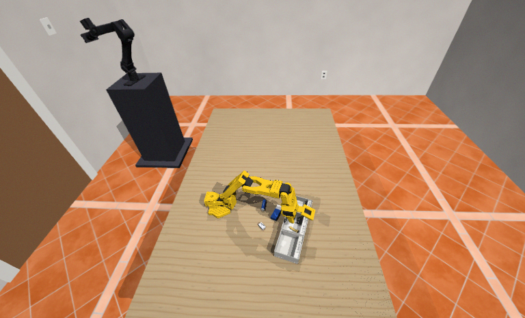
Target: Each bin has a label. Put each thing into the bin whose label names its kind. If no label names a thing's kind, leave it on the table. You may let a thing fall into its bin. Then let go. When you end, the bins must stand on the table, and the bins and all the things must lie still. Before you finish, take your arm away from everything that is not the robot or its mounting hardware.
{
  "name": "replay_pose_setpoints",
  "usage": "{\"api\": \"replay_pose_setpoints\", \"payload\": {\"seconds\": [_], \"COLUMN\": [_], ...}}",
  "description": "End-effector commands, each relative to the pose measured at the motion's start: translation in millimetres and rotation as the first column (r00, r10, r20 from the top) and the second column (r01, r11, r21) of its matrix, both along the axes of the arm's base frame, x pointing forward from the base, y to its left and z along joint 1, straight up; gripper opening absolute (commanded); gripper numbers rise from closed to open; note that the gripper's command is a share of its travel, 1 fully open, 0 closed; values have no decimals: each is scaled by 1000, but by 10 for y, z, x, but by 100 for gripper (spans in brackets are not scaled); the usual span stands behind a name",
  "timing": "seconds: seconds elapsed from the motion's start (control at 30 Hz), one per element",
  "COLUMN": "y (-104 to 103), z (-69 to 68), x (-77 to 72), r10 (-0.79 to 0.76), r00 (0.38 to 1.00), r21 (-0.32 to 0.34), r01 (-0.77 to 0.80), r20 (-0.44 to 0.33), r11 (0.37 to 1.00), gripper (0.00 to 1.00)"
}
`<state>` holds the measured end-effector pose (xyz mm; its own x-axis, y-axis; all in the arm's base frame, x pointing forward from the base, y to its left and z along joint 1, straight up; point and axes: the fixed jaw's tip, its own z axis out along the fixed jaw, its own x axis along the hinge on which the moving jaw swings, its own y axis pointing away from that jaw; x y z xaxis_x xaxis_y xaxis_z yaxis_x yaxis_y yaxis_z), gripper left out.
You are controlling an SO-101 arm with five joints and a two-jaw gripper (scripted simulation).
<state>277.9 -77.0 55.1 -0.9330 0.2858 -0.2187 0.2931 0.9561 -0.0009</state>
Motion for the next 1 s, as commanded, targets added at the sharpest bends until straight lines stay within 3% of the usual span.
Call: {"api": "replay_pose_setpoints", "payload": {"seconds": [0.0,0.97], "y": [-33,-36], "z": [186,3], "x": [54,65], "r10": [-15,-15], "r00": [997,997], "r21": [-20,-20], "r01": [16,16], "r20": [81,81], "r11": [1000,1000], "gripper": [0,0]}}
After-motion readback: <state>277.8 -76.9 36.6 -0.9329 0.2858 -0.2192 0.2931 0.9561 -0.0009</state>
